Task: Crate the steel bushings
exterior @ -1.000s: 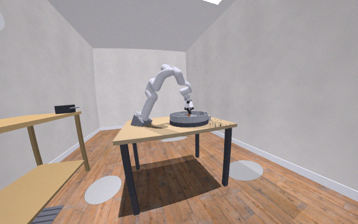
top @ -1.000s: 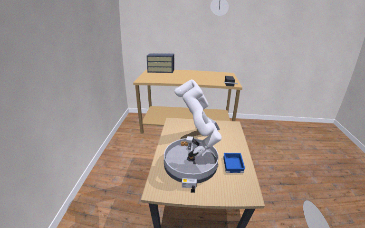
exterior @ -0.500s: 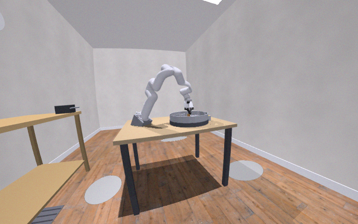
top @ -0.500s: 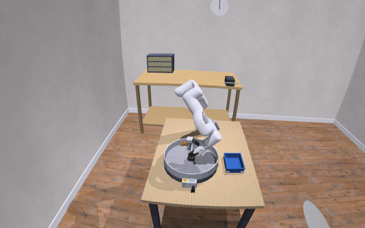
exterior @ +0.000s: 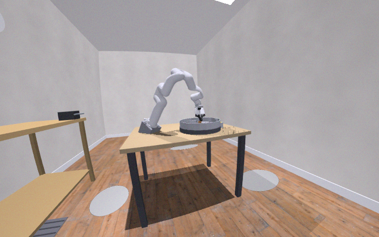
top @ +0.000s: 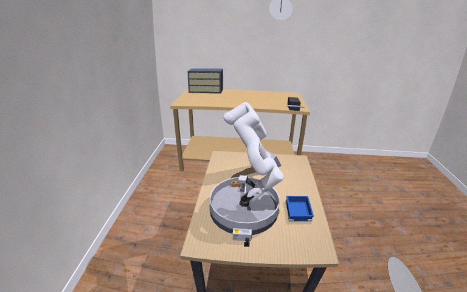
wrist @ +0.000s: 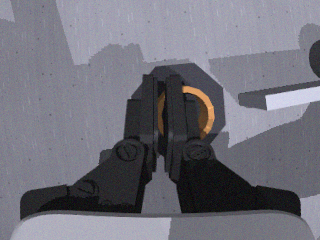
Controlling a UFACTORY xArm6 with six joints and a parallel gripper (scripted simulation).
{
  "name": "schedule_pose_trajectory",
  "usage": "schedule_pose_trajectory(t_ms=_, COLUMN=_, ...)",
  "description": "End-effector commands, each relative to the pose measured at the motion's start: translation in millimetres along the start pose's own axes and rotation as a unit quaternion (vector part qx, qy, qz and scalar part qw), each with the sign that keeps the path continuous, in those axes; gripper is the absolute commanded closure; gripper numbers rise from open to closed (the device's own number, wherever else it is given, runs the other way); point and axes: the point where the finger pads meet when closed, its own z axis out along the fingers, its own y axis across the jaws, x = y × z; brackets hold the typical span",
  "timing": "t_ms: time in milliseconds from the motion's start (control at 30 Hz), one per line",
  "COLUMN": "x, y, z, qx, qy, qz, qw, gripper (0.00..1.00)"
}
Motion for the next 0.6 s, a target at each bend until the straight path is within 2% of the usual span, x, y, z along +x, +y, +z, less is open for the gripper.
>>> schedule_pose_trajectory(t_ms=0, x=0.0, y=-1.0, z=-0.5, qx=0.001, qy=-0.001, qz=0.001, qw=1.000, gripper=1.00)
schedule_pose_trajectory(t_ms=467, x=0.0, y=-1.0, z=-0.4, qx=0.001, qy=-0.001, qz=0.001, qw=1.000, gripper=1.00)
schedule_pose_trajectory(t_ms=500, x=0.0, y=-1.0, z=-0.4, qx=0.001, qy=-0.001, qz=0.001, qw=1.000, gripper=0.88)
schedule_pose_trajectory(t_ms=567, x=0.0, y=-1.0, z=-0.4, qx=0.001, qy=-0.001, qz=0.001, qw=1.000, gripper=0.88)
